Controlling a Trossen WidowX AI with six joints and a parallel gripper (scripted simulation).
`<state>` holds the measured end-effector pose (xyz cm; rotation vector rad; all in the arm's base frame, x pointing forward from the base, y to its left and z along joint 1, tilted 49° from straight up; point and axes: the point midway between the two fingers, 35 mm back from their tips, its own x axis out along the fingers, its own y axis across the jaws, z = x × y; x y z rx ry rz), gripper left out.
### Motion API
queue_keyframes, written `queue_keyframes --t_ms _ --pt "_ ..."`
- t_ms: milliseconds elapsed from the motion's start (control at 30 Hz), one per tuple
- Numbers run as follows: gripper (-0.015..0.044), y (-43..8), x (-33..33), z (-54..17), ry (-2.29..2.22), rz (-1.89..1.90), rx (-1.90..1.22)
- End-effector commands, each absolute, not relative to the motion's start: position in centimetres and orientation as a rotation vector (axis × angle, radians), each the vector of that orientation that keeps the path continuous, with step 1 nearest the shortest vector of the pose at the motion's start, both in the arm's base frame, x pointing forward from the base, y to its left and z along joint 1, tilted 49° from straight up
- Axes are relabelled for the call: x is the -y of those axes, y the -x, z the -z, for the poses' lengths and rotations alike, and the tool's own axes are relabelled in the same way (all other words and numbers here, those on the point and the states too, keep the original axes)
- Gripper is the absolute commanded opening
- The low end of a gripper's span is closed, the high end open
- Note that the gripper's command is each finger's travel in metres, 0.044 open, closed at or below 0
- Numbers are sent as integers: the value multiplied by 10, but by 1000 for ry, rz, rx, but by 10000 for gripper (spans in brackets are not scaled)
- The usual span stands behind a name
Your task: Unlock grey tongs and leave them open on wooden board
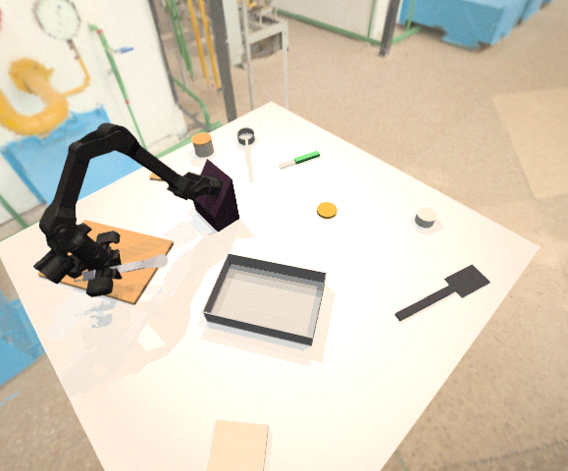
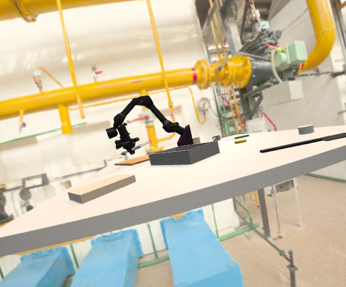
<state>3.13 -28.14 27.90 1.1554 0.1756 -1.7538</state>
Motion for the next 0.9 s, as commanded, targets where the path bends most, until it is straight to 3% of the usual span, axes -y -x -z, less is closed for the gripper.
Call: queue_keyframes --t_ms 0,867 --pt "-150 -17 281 -280 -1187 1754 -142" --pt "-150 58 268 -292 -1304 1769 100"
